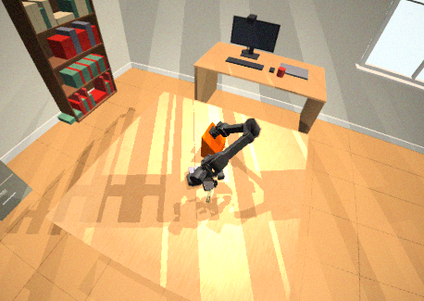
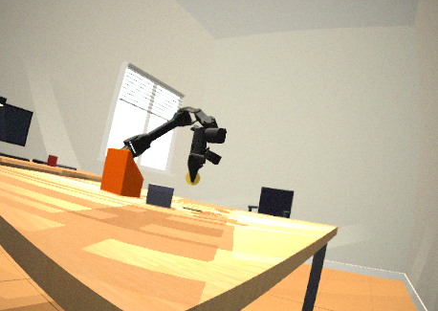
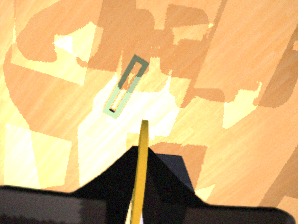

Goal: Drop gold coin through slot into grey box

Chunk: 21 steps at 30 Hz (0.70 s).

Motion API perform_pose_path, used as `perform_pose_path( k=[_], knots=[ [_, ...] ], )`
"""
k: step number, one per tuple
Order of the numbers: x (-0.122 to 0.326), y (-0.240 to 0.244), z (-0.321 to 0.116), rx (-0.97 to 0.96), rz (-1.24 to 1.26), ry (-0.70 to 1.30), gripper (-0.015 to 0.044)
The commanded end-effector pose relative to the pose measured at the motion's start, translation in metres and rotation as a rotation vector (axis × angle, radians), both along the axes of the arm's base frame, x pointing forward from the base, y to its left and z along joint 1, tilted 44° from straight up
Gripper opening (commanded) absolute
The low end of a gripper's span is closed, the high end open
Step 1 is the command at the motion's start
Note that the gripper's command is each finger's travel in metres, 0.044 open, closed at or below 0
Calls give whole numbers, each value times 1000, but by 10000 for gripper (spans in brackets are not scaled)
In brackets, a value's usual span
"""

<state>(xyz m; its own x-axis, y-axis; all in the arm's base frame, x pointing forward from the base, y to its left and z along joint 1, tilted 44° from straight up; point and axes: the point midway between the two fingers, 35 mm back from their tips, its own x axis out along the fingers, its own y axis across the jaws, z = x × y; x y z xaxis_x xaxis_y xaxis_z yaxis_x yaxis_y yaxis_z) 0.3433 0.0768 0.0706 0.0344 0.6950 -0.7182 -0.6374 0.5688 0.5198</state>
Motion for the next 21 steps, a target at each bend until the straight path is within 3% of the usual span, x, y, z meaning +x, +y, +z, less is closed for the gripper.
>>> perform_pose_path(
  k=[1, 21],
  knots=[
    [-6, -8, -9, -6, 1, 4, 0],
    [-31, -40, -41, -9, 1, 6, 0]
  ],
)
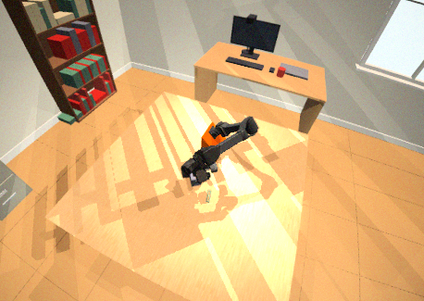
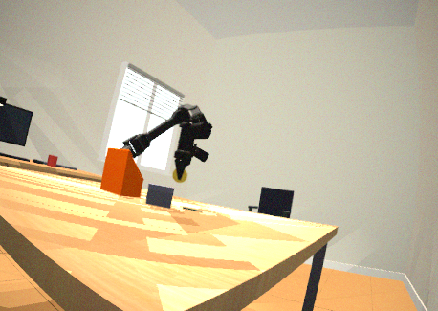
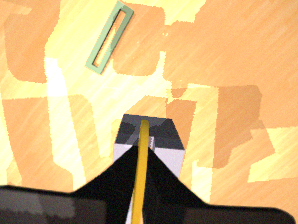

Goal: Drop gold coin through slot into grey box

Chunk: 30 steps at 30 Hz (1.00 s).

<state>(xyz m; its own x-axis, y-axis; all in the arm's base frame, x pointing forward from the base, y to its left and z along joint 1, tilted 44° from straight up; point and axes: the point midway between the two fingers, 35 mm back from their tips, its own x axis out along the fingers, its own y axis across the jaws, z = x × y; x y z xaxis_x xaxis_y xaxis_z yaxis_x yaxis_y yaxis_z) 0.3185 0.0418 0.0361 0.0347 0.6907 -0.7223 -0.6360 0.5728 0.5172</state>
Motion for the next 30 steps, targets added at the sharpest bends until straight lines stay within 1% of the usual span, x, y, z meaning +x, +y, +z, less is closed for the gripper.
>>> perform_pose_path(
  k=[1, 19, 30],
  knots=[
    [-8, -6, -8, -3, 2, 5, 0],
    [-39, -30, -34, 6, 3, 5, 0],
    [-34, -28, -31, 7, -1, 2, 0]
  ],
)
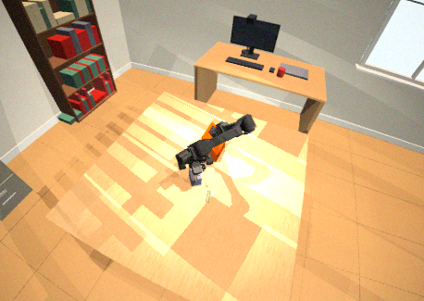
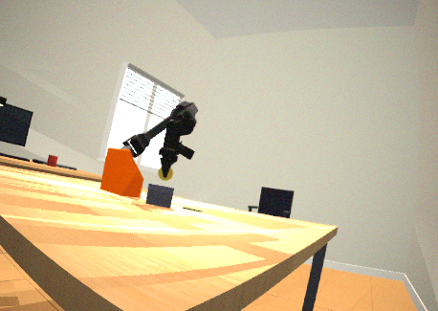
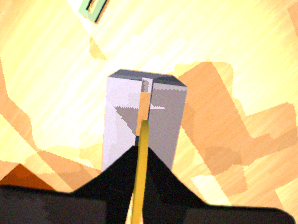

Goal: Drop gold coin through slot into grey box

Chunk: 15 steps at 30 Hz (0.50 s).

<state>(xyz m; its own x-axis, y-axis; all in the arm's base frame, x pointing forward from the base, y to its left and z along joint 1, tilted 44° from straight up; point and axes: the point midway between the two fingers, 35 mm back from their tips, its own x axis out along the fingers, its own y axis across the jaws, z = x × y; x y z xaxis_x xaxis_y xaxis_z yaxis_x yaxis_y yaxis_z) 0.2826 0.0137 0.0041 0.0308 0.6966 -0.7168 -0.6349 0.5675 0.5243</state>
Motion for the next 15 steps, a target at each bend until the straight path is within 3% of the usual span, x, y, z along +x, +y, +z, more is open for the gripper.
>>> perform_pose_path(
  k=[1, 15],
  knots=[
    [1, 0, 1, -1, -3, -2, 0],
    [-2, -2, -6, -1, -1, -3, 0]
  ],
)
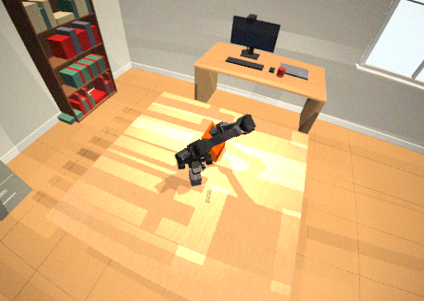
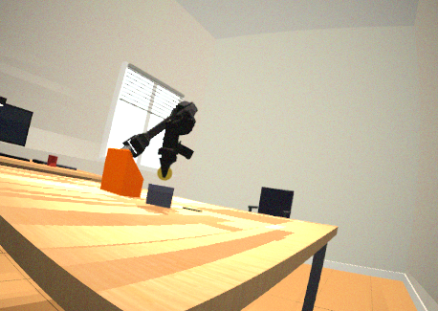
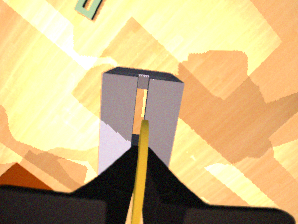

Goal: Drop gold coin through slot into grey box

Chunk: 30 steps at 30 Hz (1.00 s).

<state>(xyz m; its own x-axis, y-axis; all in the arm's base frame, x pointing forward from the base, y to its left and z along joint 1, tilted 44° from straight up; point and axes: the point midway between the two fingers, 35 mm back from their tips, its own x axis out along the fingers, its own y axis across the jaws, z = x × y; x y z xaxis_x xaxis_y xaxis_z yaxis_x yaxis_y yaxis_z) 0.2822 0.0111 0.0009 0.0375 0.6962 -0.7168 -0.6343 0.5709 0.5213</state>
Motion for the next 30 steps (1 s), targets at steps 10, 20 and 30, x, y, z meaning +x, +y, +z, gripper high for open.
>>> perform_pose_path(
  k=[10, 20, 30],
  knots=[
    [-4, 1, 1, -1, 6, 0, 0],
    [-3, 0, 1, 1, 1, -1, 0],
    [-3, 2, -2, 1, 0, 0, 0]
  ],
)
